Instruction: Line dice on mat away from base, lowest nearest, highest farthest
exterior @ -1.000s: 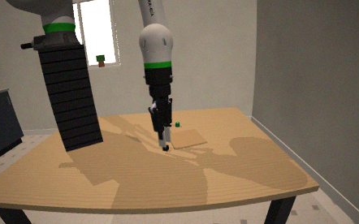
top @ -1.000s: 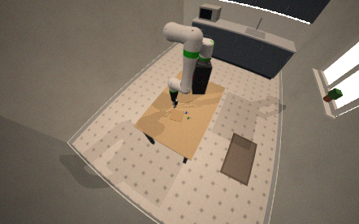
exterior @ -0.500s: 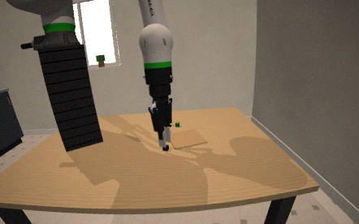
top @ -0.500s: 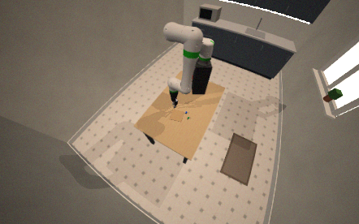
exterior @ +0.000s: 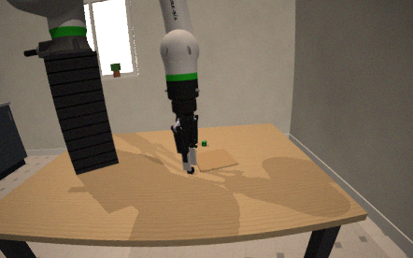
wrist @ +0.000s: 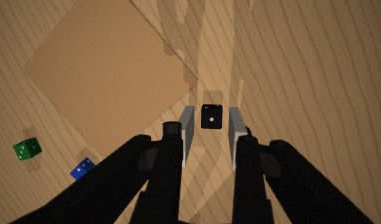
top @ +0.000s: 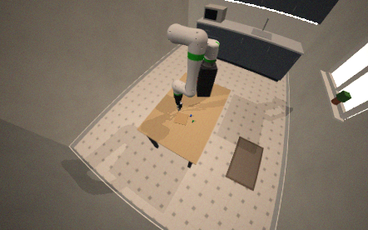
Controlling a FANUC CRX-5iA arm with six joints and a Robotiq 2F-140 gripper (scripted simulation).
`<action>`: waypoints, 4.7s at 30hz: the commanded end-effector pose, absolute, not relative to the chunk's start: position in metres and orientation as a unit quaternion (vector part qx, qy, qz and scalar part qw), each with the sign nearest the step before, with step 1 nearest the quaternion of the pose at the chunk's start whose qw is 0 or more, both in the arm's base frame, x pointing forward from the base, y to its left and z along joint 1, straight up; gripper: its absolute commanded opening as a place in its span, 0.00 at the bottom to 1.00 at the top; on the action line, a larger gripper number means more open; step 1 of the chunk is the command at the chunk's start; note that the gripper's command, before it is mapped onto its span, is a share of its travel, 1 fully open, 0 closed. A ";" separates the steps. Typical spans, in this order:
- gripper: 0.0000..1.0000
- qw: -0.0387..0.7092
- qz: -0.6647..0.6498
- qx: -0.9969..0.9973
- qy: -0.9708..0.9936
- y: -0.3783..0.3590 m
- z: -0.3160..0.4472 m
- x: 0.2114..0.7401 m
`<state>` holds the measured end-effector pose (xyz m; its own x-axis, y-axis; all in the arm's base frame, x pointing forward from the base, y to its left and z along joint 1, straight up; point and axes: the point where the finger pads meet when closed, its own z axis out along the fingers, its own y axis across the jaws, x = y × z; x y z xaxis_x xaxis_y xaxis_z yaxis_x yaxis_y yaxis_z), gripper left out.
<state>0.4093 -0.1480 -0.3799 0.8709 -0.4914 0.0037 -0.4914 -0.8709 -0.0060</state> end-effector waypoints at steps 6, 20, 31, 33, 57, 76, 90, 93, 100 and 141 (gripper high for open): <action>0.21 0.002 -0.003 -0.967 0.254 -0.148 -0.388 0.409; 0.21 0.002 -0.003 -0.967 0.254 -0.148 -0.400 0.410; 0.21 0.002 -0.003 -0.967 0.254 -0.148 -0.400 0.410; 0.21 0.002 -0.003 -0.967 0.254 -0.148 -0.400 0.410; 0.09 0.002 -0.003 -0.967 0.254 -0.148 -0.400 0.410; 0.09 0.002 -0.003 -0.967 0.254 -0.148 -0.400 0.410; 0.09 0.002 -0.003 -0.967 0.254 -0.148 -0.400 0.410; 0.09 0.002 -0.003 -0.967 0.254 -0.148 -0.398 0.410; 0.09 0.002 -0.003 -0.967 0.254 -0.148 -0.365 0.409; 0.09 0.002 -0.003 -0.997 0.071 -0.062 -0.295 0.447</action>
